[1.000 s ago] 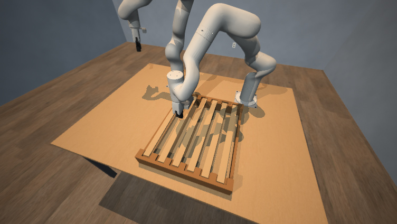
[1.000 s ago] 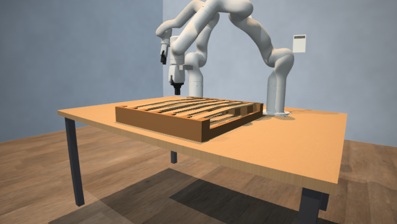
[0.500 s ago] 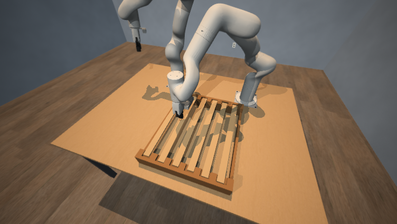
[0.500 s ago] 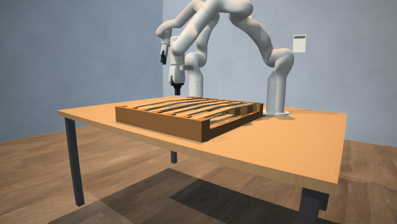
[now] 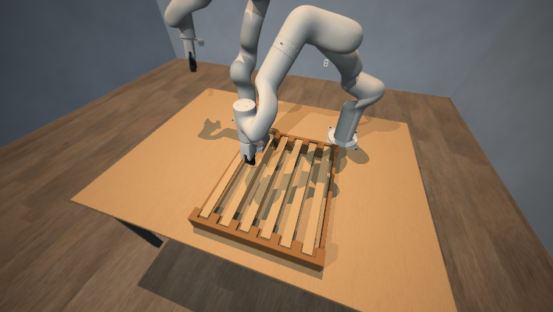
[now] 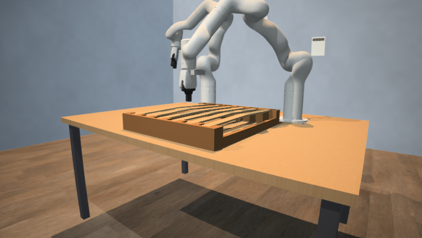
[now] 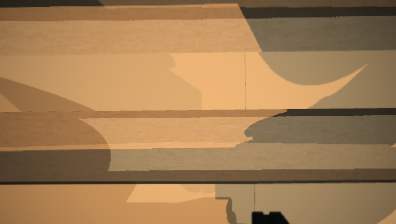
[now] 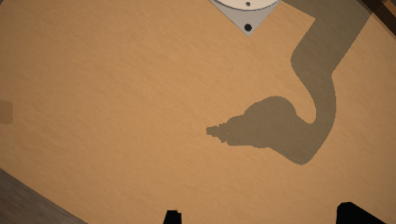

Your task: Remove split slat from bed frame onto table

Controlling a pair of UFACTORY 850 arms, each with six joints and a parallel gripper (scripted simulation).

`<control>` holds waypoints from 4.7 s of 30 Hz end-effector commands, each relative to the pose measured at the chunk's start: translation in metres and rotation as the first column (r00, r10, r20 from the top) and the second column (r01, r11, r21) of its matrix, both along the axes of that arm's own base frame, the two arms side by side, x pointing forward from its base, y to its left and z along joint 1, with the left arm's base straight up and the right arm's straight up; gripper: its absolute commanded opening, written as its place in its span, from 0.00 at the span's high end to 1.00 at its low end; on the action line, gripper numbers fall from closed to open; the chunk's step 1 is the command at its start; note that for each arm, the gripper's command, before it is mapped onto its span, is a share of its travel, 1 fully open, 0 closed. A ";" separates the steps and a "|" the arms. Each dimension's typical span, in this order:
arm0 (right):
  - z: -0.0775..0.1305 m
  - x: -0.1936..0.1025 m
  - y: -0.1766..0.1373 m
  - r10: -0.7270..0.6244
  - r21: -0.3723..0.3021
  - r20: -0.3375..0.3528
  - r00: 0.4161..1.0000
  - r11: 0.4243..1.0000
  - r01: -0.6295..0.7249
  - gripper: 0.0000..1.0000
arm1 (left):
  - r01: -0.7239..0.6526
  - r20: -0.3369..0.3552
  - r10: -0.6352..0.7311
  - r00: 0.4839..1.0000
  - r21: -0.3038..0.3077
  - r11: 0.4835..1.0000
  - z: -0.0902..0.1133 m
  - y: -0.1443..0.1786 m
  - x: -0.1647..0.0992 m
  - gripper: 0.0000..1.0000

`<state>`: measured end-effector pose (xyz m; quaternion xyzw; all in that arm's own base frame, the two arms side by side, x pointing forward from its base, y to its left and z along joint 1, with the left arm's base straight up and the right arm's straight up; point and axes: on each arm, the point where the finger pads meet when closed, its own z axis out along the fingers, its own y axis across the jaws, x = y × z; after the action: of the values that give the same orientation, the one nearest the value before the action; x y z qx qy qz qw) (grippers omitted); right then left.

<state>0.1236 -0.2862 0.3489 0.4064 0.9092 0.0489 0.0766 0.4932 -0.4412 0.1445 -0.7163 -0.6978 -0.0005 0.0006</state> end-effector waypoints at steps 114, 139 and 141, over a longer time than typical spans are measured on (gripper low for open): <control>0.001 0.000 -0.001 0.000 -0.002 0.001 1.000 1.000 0.000 0.00 | 0.000 0.002 0.000 1.000 -0.002 1.000 -0.012 -0.001 0.001 1.00; 0.001 0.000 -0.001 0.000 -0.002 0.001 1.000 1.000 0.000 0.00 | 0.000 0.002 0.000 1.000 -0.002 1.000 -0.016 -0.001 0.001 1.00; 0.001 0.000 -0.001 0.000 -0.002 0.001 1.000 1.000 0.000 0.00 | 0.000 0.002 0.000 1.000 -0.002 1.000 -0.016 -0.001 0.001 1.00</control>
<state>0.1236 -0.2862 0.3489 0.4064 0.9092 0.0489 0.0766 0.4931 -0.4417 0.1277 -0.7163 -0.6978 -0.0005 0.0007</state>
